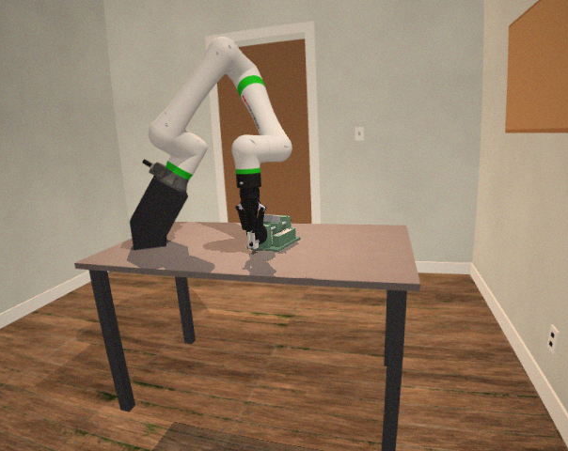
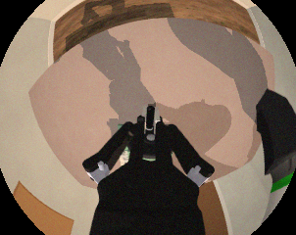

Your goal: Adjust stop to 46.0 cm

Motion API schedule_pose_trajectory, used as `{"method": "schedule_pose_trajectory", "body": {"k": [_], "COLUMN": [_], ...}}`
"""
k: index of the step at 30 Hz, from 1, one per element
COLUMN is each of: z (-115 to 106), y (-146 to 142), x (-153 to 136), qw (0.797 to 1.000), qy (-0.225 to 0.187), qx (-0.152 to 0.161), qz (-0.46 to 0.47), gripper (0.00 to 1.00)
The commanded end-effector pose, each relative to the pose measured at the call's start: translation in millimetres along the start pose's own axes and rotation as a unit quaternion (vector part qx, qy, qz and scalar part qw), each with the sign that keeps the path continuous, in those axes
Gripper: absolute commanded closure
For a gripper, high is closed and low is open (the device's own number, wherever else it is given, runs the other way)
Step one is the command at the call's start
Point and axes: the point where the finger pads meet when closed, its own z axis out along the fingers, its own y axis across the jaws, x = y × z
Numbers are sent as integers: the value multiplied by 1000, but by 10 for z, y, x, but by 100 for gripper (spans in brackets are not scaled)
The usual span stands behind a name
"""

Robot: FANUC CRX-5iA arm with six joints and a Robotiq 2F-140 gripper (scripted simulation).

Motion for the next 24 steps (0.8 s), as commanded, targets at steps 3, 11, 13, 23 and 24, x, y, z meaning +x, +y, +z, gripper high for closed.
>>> {"method": "schedule_pose_trajectory", "body": {"k": [3, 11, 13, 23, 24], "z": [-4, -8, -9, -10, -10], "y": [-19, -39, -42, -50, -51], "x": [1, 1, 1, 1, 1], "qw": [1000, 1000, 1000, 1000, 1000], "qy": [0, 0, 0, 0, 0], "qx": [0, 0, 0, 0, 0], "qz": [0, 0, 0, 0, 0], "gripper": [96, 96, 96, 96, 96]}}
